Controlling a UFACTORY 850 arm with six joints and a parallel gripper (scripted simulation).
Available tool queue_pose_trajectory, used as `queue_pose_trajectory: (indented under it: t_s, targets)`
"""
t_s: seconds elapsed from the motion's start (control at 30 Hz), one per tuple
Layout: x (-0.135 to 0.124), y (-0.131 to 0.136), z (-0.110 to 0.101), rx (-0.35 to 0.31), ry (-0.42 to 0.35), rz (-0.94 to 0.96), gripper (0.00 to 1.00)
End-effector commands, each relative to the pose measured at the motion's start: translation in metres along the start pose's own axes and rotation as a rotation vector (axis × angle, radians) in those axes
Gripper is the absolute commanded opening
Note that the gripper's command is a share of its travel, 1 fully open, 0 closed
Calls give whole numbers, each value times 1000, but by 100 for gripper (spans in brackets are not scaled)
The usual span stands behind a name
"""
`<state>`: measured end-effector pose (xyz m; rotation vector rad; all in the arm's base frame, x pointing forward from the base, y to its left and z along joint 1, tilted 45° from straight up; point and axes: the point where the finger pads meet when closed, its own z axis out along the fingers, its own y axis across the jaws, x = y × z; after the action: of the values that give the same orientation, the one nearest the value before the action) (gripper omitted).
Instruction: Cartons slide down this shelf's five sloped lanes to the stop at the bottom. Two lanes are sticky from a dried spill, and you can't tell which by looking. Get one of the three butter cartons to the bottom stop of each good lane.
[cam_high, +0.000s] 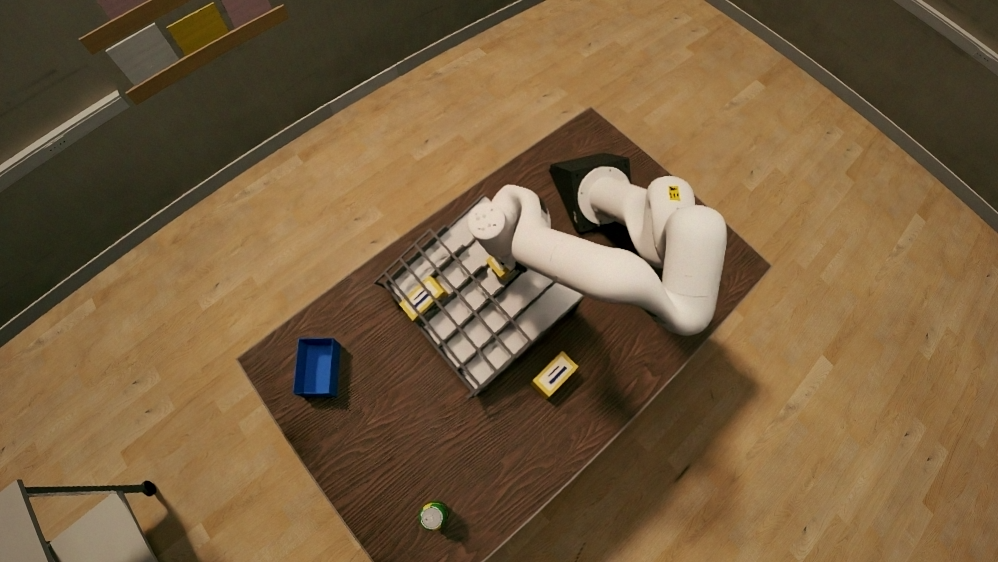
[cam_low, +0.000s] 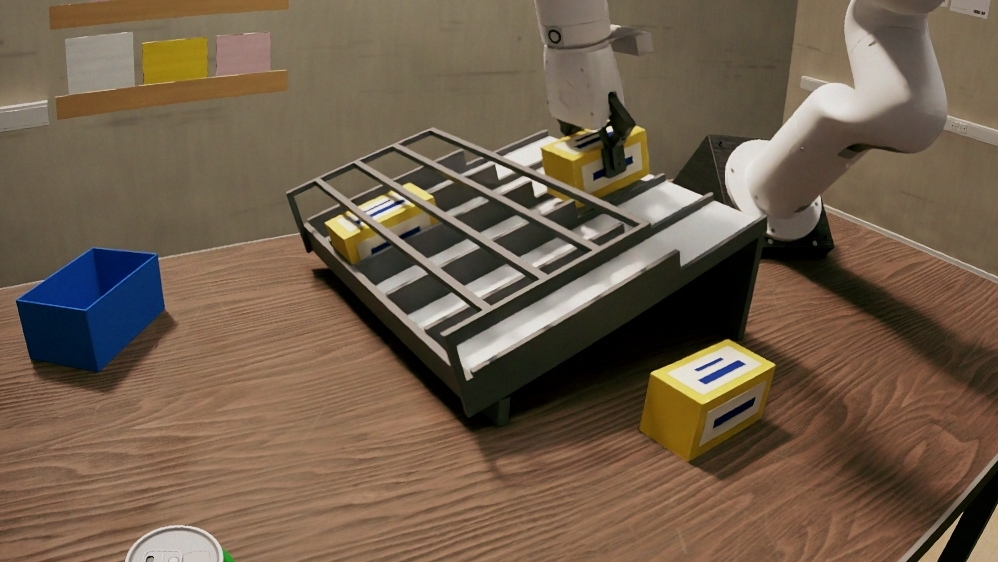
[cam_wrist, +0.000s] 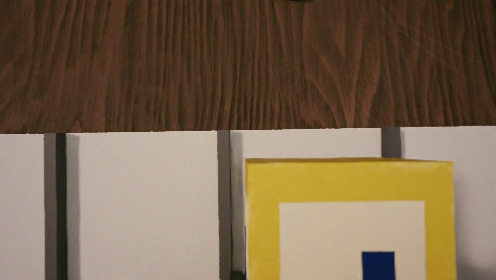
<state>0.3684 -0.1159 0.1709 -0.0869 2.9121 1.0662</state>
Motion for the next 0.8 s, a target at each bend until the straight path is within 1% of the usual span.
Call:
queue_pose_trajectory:
  t_s: [0.0, 0.77]
  targets:
    - [0, 0, 0, 1, -1, 0, 0]
    - [0, 0, 2, 1, -1, 0, 0]
